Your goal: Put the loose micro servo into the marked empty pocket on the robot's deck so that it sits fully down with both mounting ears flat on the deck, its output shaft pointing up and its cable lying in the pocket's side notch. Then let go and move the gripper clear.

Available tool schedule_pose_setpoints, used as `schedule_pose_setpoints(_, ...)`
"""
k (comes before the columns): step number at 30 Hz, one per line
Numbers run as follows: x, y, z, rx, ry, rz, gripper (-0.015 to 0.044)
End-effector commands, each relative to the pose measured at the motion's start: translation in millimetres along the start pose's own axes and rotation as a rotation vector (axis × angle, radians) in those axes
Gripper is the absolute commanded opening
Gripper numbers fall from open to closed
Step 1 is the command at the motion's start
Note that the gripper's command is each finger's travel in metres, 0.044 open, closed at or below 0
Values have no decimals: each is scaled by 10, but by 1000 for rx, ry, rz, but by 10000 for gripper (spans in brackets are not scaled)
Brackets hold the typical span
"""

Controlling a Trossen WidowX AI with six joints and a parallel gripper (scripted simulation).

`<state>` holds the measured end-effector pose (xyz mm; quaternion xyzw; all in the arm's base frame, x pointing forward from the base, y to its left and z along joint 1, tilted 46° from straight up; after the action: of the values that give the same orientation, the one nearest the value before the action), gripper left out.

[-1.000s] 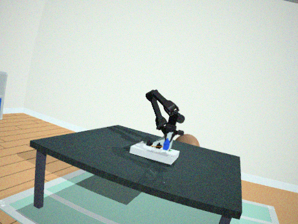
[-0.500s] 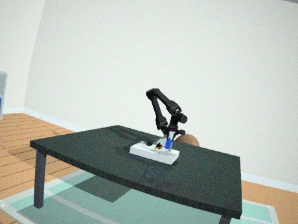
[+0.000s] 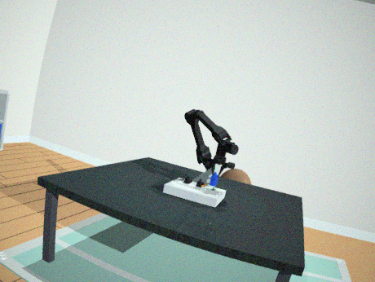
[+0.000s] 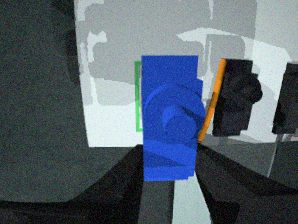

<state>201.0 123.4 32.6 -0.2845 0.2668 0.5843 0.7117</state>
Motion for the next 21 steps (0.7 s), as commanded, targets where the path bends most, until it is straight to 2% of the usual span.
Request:
schedule_pose_setpoints(1, -13, 18, -2, -4, -13, -11, 0)
schedule_pose_setpoints(21, -8, 11, -166, -4, -13, -12, 0)
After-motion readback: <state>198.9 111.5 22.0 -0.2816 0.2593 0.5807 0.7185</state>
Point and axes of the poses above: the point midway between the two fingers, 35 mm back from their tips, its own z axis back along the fingers, its own x axis across the jaws, y = z × x, the point moved 9 cm from there along z, back along the fingers, and after that the axes turned 6 degrees about -z, right-handed, at the moved point
